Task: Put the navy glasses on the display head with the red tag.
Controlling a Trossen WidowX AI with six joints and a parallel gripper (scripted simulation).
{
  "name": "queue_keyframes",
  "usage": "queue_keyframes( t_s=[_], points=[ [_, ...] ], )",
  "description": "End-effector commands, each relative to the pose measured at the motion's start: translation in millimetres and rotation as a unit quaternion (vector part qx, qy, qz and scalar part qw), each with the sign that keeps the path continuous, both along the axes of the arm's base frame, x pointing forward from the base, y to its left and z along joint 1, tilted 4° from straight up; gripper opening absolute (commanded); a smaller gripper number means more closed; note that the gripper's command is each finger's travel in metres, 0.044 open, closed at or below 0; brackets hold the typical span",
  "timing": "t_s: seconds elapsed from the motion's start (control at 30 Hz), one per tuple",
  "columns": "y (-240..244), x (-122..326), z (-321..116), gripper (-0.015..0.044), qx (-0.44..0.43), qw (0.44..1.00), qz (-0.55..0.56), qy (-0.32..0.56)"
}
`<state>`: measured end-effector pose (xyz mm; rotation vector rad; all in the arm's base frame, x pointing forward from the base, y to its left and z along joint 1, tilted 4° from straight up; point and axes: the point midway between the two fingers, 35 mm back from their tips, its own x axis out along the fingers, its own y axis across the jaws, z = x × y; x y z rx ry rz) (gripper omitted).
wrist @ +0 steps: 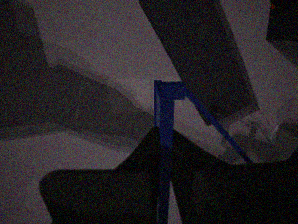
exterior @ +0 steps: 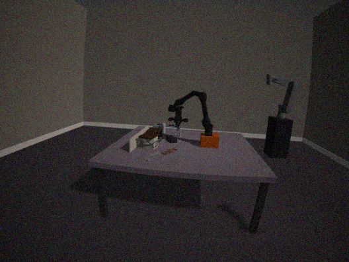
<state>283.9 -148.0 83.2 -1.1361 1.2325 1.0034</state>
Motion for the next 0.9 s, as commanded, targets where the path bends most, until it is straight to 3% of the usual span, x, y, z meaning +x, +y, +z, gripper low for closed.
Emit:
queue_keyframes(
  t_s=[0.0, 0.53, 0.87],
  points=[
    [-20, -11, 0, 0.0, -0.001, 1.0, 0.019, 0.0],
    [-87, -64, -1, 0.0, -0.011, 0.996, 0.09, 0.002],
    [-91, -65, -16, 0.0, -0.012, 0.996, 0.092, 0.002]
  ],
)
